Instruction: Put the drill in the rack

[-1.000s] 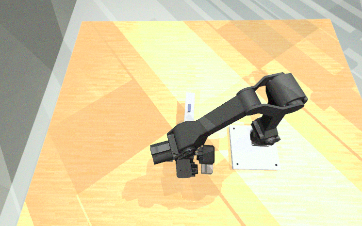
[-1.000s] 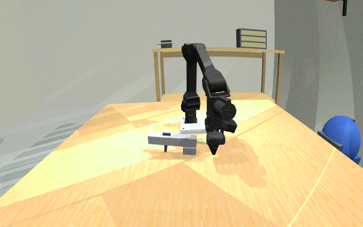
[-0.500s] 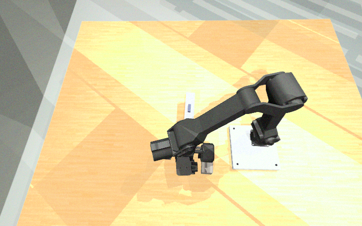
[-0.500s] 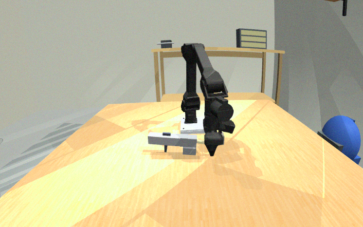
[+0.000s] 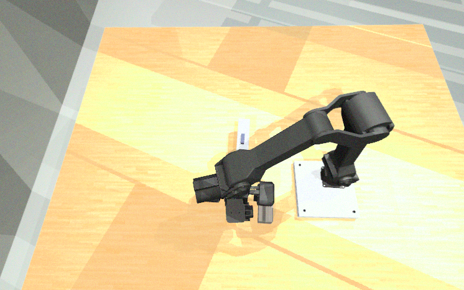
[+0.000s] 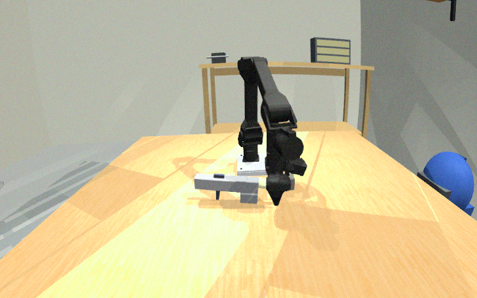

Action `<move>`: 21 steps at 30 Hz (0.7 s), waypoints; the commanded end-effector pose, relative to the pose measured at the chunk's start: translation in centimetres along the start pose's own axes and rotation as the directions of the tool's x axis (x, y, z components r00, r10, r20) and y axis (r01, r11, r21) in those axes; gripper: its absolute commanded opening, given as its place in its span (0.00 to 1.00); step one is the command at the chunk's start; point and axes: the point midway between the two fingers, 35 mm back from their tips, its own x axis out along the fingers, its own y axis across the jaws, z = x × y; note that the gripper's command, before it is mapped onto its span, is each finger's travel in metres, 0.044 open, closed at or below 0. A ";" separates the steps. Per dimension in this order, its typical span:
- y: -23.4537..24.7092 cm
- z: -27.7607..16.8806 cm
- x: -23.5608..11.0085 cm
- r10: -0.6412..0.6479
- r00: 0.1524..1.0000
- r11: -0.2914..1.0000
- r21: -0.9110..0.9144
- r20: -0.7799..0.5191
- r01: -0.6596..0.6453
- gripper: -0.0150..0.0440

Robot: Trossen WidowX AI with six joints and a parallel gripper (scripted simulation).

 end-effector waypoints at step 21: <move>0.0 0.0 0.0 0.000 1.000 1.000 0.000 0.000 0.000 0.25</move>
